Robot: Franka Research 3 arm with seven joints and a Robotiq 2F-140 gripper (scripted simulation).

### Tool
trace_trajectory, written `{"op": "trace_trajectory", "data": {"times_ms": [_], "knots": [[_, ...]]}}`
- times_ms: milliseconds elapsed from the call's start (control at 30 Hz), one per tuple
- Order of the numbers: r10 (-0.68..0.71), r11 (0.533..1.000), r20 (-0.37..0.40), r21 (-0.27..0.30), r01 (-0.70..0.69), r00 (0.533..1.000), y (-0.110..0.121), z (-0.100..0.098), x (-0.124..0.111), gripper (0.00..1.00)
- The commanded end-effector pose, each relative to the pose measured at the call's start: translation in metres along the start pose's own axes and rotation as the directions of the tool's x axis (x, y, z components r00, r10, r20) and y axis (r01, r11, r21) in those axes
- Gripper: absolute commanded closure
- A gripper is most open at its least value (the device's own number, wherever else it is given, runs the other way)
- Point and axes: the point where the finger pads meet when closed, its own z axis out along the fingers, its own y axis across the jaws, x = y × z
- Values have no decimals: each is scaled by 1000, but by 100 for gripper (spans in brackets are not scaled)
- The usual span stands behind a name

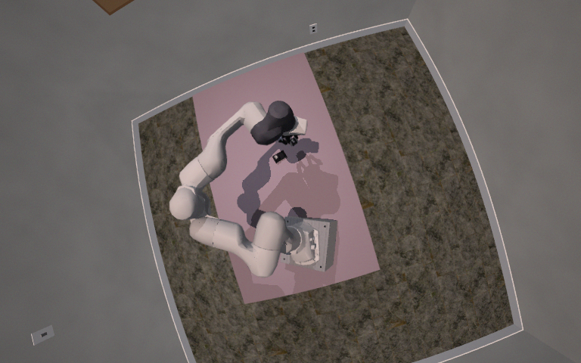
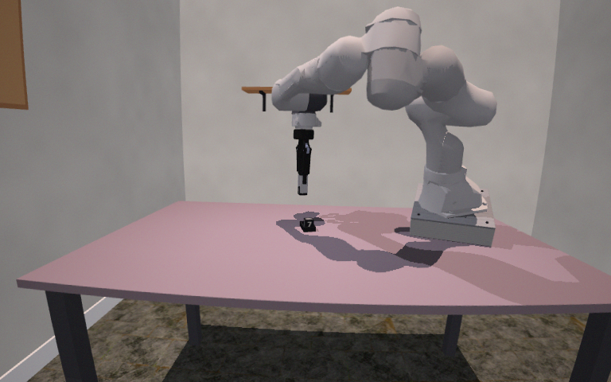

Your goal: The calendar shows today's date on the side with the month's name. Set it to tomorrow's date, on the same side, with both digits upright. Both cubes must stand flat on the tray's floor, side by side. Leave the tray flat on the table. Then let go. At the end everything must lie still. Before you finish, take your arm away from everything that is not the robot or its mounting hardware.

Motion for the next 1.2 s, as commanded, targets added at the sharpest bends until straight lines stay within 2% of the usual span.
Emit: {"op": "trace_trajectory", "data": {"times_ms": [0,267,433,1167], "knots": [[76,997,-1,0,-76,997,1,0,0,84],[76,997,-1,0,-76,997,1,0,0,84],[76,997,-1,0,-76,997,1,7,0,84],[76,997,-1,0,-76,997,1,88,0,84]]}}
